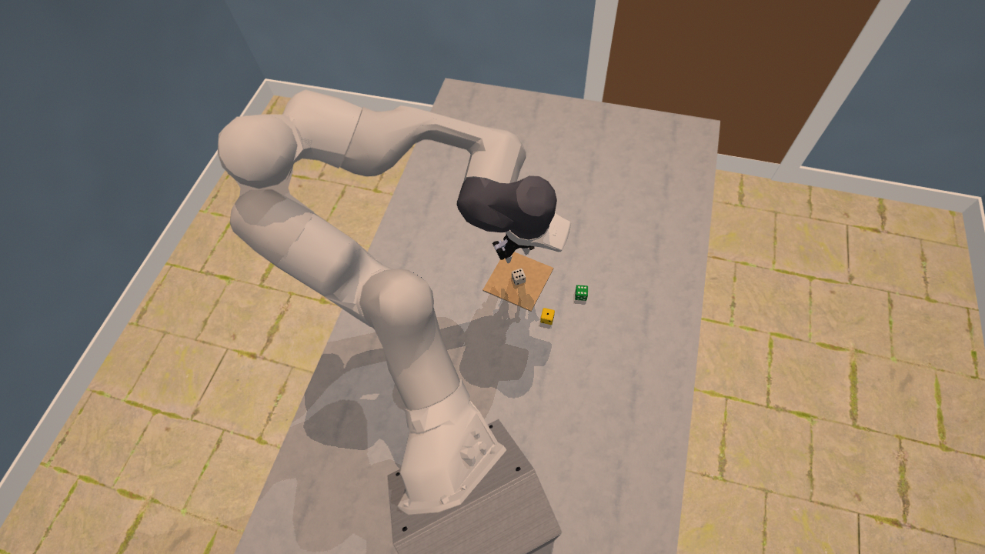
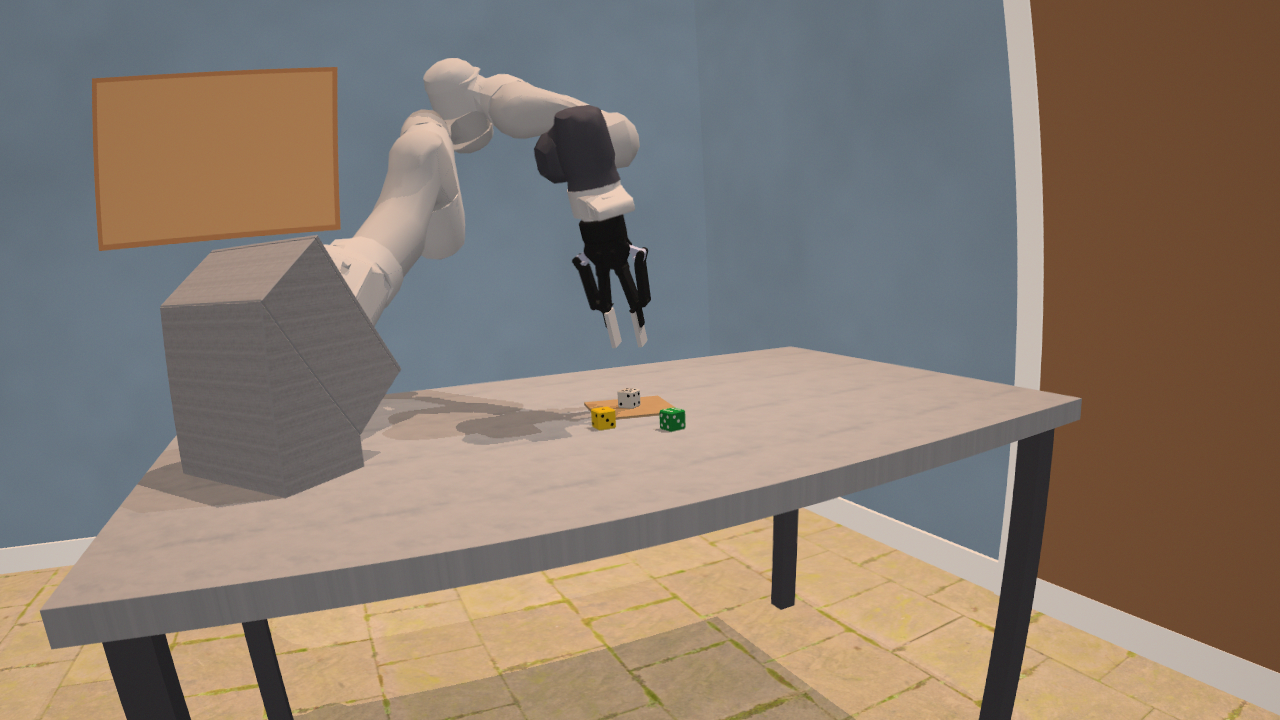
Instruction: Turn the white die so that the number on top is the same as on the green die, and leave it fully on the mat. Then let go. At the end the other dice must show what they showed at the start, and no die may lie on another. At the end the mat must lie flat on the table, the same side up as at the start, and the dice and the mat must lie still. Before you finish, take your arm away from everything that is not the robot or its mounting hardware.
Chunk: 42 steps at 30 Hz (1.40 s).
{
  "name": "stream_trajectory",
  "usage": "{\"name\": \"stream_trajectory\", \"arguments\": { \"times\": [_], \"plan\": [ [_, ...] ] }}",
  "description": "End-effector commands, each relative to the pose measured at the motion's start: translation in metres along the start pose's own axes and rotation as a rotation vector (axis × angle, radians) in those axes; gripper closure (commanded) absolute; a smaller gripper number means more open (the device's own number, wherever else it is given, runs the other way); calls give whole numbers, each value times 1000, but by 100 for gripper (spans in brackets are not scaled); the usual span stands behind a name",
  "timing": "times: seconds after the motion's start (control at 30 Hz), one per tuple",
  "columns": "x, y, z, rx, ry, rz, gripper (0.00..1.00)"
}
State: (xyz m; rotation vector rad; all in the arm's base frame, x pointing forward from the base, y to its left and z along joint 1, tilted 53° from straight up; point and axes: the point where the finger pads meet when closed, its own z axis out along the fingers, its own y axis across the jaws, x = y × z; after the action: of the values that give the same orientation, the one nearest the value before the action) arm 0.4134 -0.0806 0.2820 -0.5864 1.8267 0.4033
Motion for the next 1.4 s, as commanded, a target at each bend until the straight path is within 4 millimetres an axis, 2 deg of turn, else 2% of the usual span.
{"name": "stream_trajectory", "arguments": {
  "times": [0.0,0.2,0.37,0.5,0.53,1.0,1.37],
  "plan": [
    [4,-7,-4,10,98,144,72],
    [1,-6,-4,6,154,145,72],
    [-10,-4,-7,-23,298,147,72],
    [-11,-3,-8,-25,317,148,72],
    [-11,-3,-8,-25,317,148,0],
    [-12,-3,-9,-25,317,148,0],
    [-17,-4,-24,-26,317,148,0]
  ]
}}
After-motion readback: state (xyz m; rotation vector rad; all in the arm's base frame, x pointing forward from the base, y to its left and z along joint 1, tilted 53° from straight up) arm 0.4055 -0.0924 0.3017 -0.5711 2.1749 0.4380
